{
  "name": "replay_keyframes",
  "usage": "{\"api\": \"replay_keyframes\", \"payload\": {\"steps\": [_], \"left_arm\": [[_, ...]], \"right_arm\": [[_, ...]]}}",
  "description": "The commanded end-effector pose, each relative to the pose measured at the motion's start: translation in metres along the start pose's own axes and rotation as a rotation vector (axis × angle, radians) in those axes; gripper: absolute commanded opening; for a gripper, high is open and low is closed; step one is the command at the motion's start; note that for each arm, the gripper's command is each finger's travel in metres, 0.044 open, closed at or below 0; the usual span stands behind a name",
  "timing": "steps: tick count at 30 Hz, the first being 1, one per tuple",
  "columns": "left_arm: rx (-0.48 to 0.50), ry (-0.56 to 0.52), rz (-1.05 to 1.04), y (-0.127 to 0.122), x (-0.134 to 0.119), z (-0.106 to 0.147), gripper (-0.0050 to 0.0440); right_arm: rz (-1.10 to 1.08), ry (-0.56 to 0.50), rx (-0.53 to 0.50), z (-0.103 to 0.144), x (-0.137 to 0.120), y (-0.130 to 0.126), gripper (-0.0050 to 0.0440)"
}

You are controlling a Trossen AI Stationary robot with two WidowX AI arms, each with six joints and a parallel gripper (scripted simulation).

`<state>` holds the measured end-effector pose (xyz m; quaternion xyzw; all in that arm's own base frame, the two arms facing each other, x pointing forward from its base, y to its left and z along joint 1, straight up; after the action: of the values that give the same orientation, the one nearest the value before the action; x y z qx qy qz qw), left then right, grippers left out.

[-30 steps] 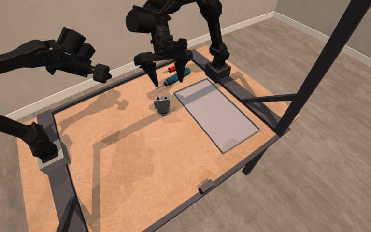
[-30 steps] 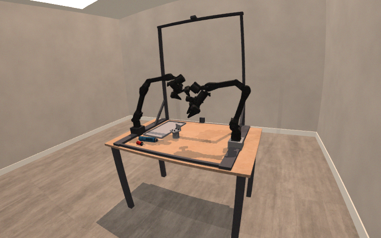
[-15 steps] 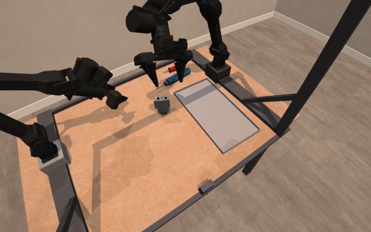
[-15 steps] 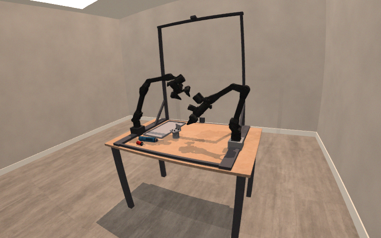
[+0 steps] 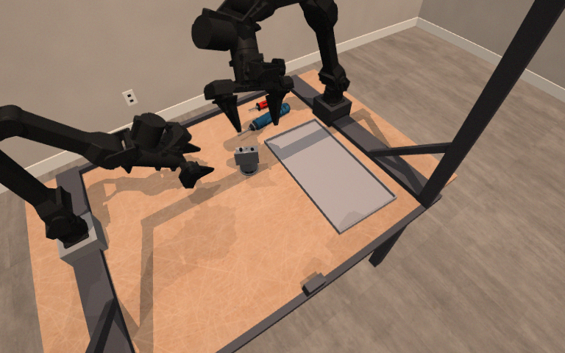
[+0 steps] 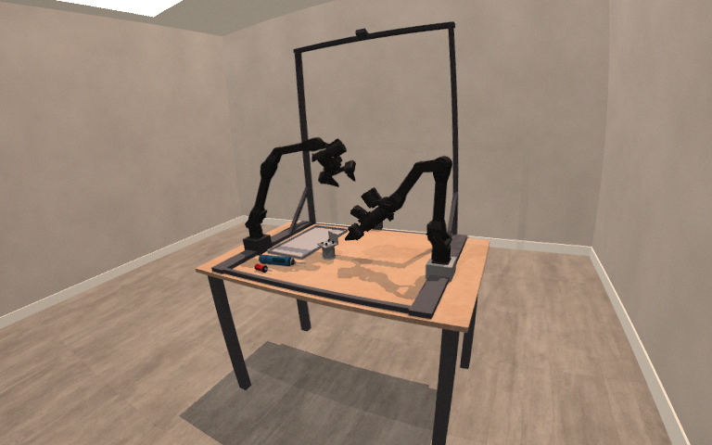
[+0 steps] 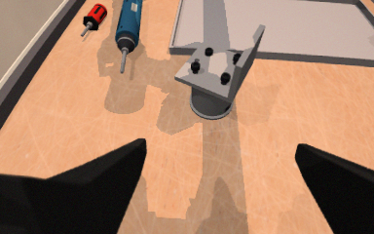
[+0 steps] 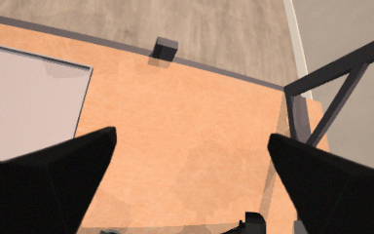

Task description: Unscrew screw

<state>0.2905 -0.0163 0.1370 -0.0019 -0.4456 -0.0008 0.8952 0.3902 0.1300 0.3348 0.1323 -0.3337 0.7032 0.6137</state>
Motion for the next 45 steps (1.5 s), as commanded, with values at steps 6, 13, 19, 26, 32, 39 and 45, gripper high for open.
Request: {"api": "replay_keyframes", "payload": {"steps": [6, 13, 19, 26, 32, 39, 45], "left_arm": [[-0.044, -0.219, -0.032, -0.006, 0.019, -0.01, 0.044], [-0.042, -0.229, -0.028, -0.006, 0.021, -0.008, 0.044], [-0.04, -0.23, -0.026, -0.005, 0.021, -0.008, 0.044], [-0.08, -0.222, -0.049, 0.005, 0.009, -0.018, 0.0385], [-0.153, -0.251, -0.086, 0.022, -0.001, -0.033, 0.0385], [-0.232, -0.294, -0.131, 0.041, -0.007, -0.051, 0.0385], [-0.299, -0.316, -0.166, 0.057, -0.017, -0.066, 0.0385]], "right_arm": [[0.015, -0.006, -0.021, 0.009, 0.006, 0.001, 0.044], [0.015, -0.006, -0.021, 0.009, 0.006, 0.001, 0.044], [0.015, -0.006, -0.021, 0.009, 0.006, 0.001, 0.044], [-0.126, 0.1, 0.01, 0.013, -0.007, 0.011, 0.0305], [-0.367, 0.308, 0.056, 0.017, -0.031, 0.027, 0.0305], [-0.641, 0.572, 0.054, 0.026, -0.059, 0.046, 0.0305], [-0.884, 0.795, -0.009, 0.036, -0.083, 0.061, 0.0305]]}}
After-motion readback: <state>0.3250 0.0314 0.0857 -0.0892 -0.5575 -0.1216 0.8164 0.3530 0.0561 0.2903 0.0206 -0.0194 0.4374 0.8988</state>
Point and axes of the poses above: on each arm, the point midway between the two fingers, 35 mm back from their tips, its own z axis back along the fingers, its own y axis across the jaws, x = y × z, the point moved 10 cm from there along z, back along the fingers
